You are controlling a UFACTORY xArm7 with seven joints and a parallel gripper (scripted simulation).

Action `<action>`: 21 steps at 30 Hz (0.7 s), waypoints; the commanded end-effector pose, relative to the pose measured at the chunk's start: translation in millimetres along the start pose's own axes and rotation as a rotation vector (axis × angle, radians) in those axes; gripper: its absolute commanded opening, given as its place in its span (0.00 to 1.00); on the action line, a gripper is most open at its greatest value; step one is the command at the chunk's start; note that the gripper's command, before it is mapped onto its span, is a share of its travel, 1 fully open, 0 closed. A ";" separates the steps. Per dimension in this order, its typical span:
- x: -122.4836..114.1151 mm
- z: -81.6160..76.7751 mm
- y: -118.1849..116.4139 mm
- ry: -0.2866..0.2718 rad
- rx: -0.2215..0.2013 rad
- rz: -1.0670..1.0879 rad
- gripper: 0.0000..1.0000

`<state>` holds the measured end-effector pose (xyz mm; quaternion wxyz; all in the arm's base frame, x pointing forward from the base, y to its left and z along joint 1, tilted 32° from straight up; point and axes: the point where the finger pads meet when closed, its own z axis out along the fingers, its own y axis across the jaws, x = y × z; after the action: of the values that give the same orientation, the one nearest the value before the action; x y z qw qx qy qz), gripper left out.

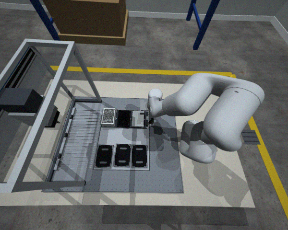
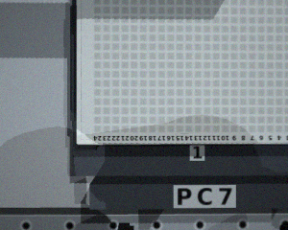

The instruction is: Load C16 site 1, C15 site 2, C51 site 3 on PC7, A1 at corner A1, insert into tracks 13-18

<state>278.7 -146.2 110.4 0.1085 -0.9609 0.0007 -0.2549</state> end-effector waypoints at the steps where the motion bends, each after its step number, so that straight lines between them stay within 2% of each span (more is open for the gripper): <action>1: 1.1 -0.1 0.8 0.003 -0.001 0.000 0.82; 21: 1.1 11.3 0.8 0.003 -0.001 0.000 0.82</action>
<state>282.8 -144.5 103.4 0.1086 -0.9608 0.0006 -0.2549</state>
